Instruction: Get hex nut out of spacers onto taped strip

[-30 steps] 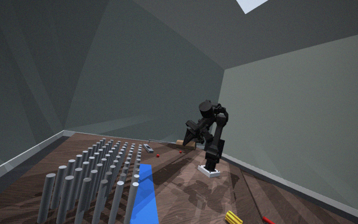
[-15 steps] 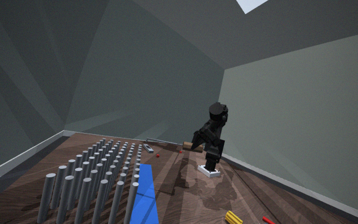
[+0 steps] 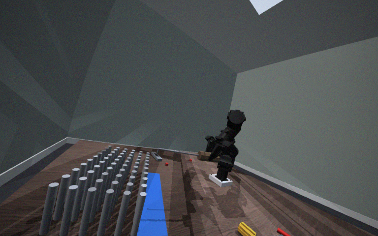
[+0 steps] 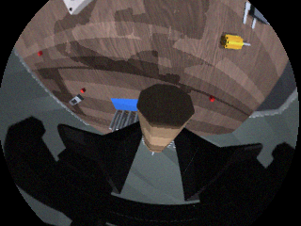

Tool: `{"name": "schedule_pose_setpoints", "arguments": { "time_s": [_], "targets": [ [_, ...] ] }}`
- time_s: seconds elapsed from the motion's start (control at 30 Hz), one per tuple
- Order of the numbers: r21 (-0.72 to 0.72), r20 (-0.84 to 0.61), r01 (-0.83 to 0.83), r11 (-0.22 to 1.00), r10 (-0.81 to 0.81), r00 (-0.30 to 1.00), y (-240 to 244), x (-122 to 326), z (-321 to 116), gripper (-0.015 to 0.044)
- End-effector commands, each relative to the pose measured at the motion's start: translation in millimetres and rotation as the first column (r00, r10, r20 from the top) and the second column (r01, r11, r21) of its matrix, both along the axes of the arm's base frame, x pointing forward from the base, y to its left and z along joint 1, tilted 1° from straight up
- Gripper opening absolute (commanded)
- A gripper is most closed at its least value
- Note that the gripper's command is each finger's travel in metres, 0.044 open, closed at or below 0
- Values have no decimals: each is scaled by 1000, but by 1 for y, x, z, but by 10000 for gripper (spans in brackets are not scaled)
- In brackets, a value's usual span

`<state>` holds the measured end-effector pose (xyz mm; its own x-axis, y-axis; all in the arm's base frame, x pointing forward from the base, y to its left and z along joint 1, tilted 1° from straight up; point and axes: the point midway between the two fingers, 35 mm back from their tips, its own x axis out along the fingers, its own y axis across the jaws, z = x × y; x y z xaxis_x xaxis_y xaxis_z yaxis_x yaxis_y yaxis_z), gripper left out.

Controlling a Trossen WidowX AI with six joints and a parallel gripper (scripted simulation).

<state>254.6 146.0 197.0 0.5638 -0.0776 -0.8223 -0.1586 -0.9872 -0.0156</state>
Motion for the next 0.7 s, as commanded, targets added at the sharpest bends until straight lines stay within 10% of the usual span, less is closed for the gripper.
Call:
{"name": "schedule_pose_setpoints", "arguments": {
  "time_s": [0.0, 0.67],
  "targets": [
    [-12, 3, -11, 1000, 11, 1000, 1, 1, -5, 0],
    [-10, 6, -12, 1000, 12, 1000, 9, 11, -107, 0]
  ]
}}
